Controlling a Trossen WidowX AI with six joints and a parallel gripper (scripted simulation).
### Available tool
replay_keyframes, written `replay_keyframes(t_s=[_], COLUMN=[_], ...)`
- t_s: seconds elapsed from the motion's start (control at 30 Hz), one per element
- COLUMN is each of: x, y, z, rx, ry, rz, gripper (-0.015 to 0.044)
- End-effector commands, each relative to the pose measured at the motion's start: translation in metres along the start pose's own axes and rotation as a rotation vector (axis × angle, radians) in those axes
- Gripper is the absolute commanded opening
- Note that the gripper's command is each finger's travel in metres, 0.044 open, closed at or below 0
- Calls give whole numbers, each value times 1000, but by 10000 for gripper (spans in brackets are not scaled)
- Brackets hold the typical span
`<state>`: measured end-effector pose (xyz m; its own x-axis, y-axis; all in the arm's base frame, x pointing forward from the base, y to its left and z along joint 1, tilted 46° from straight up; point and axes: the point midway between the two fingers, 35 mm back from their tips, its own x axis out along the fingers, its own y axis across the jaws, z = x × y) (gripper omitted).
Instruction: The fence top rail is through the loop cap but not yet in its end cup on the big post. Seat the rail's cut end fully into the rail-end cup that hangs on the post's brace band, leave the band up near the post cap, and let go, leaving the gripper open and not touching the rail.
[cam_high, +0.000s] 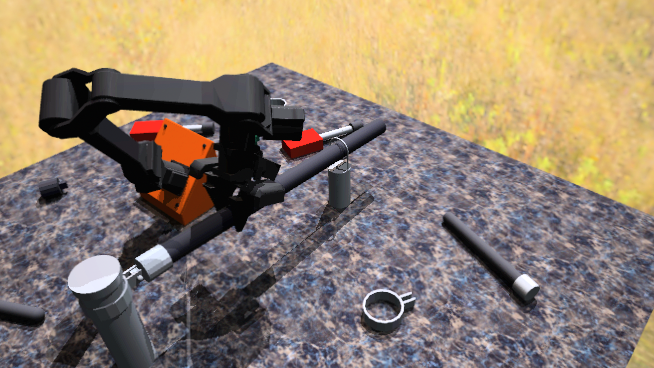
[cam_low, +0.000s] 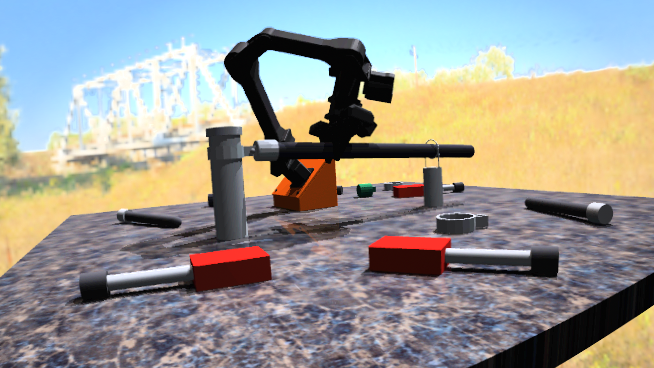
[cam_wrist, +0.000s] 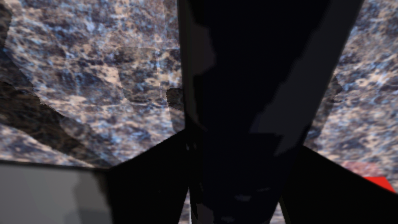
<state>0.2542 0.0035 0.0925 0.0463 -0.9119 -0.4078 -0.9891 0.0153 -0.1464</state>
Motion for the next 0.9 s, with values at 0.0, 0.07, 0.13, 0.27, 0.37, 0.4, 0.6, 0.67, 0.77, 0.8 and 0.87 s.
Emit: replay_keyframes(t_s=[0.0,0.07,0.13,0.27,0.37,0.4,0.6,0.67,0.77,0.8,0.87], x=[0,0,0,0,1,1,1,1,1,1,1], y=[0,0,-1,-1,-2,-2,-3,-3,-3,-3,-4], z=[0,-1,-1,-2,-2,-2,-3,-4,-4,-5,-5], rx=[-1,-1,-2,-4,-6,-6,-8,-9,-9,-9,-9], ry=[1,1,1,1,1,1,1,2,2,2,2], rz=[-1,-1,-2,-2,-3,-3,-4,-4,-4,-4,-4], gripper=[0,0,0,0,0,0,0,0,0,0,0])
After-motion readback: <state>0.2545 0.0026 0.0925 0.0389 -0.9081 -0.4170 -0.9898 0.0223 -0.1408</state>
